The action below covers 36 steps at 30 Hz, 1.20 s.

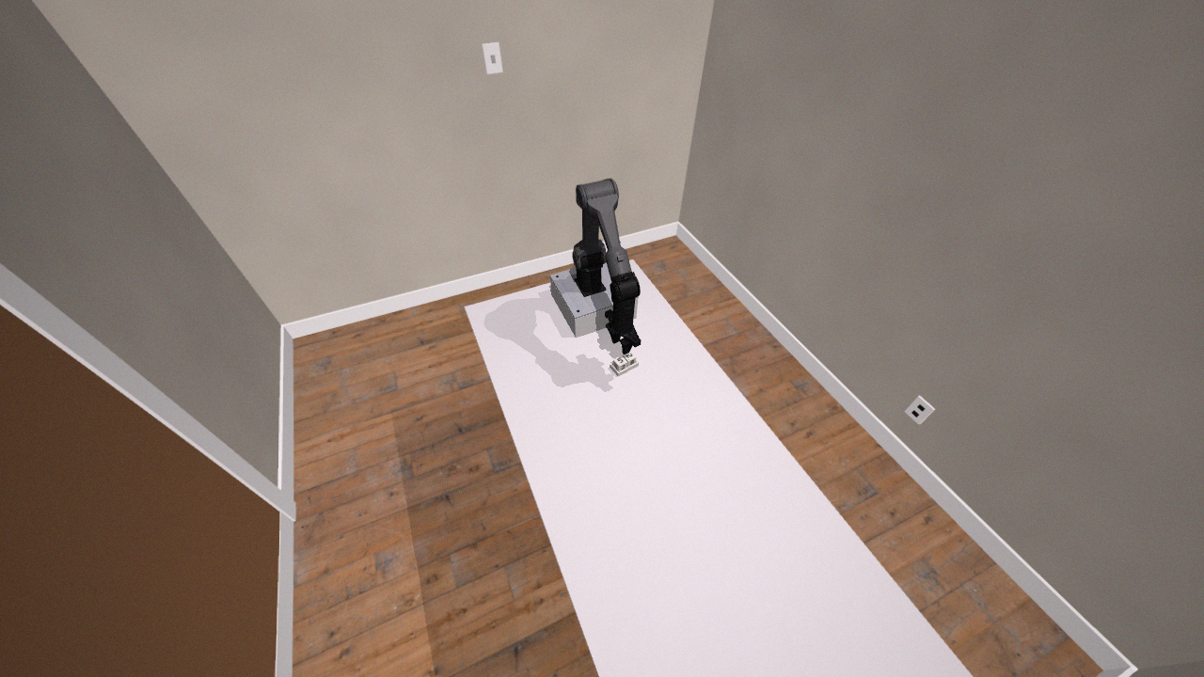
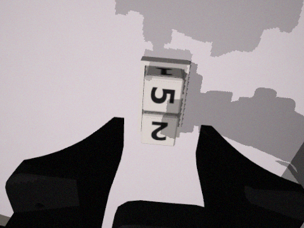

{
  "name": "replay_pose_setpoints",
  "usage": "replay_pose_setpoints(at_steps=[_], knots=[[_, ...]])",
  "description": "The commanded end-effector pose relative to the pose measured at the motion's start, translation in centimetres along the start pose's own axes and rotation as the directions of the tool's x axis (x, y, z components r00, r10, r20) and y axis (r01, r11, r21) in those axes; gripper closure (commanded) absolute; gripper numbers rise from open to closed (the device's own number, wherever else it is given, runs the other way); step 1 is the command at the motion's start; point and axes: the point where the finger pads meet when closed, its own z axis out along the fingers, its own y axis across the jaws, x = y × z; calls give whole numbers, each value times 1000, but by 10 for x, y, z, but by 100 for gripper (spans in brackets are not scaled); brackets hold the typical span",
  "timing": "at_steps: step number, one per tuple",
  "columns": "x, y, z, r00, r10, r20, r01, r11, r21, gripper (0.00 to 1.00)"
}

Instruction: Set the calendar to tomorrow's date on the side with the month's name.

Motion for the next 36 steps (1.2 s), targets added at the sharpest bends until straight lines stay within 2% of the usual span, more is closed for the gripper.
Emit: replay_pose_setpoints(at_steps=[1, 23, 36], knots=[[-1, 0, 0, 1000, 1, 1, -1, 1000, -1, 36], [0, -1, 17, 1000, 1, 1, -1, 1000, 3, 36], [0, -1, 38, 1000, 1, 1, -1, 1000, 3, 36]])
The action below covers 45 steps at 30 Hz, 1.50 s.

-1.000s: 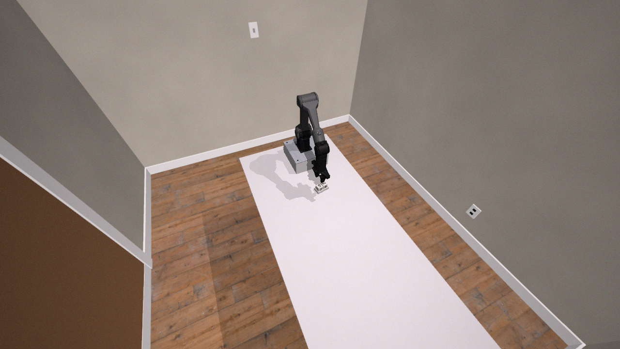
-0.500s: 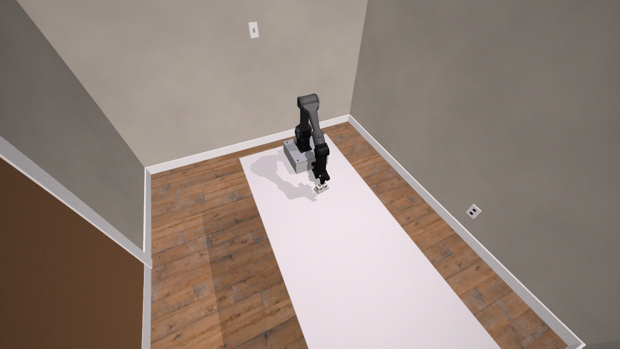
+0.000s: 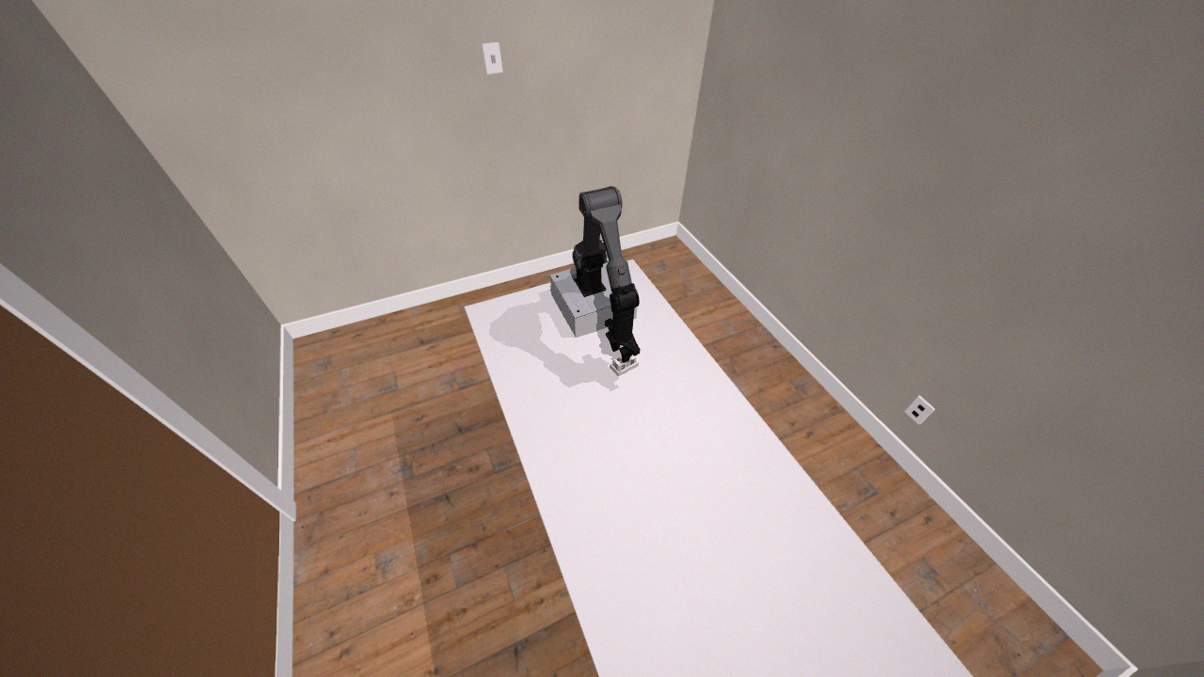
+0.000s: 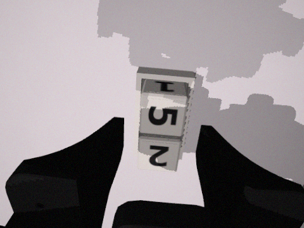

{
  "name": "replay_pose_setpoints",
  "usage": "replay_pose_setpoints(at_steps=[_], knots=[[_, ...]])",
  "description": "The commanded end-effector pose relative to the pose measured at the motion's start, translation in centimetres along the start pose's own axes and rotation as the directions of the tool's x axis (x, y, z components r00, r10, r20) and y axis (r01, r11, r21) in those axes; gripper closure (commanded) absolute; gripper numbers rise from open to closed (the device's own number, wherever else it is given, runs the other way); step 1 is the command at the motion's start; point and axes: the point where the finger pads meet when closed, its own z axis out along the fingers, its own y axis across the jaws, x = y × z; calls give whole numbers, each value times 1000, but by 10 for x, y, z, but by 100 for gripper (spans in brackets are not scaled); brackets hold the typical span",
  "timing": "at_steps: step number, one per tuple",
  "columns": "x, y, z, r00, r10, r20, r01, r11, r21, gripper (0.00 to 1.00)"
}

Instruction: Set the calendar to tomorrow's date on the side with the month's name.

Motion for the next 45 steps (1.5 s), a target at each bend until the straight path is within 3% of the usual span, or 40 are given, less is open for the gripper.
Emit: replay_pose_setpoints(at_steps=[1, 17, 45], knots=[[0, -1, 3, 1000, 1, 0, -1, 1000, 3, 36], [0, -1, 16, 1000, 1, 1, -1, 1000, 2, 36], [0, -1, 17, 1000, 1, 1, -1, 1000, 1, 36]])
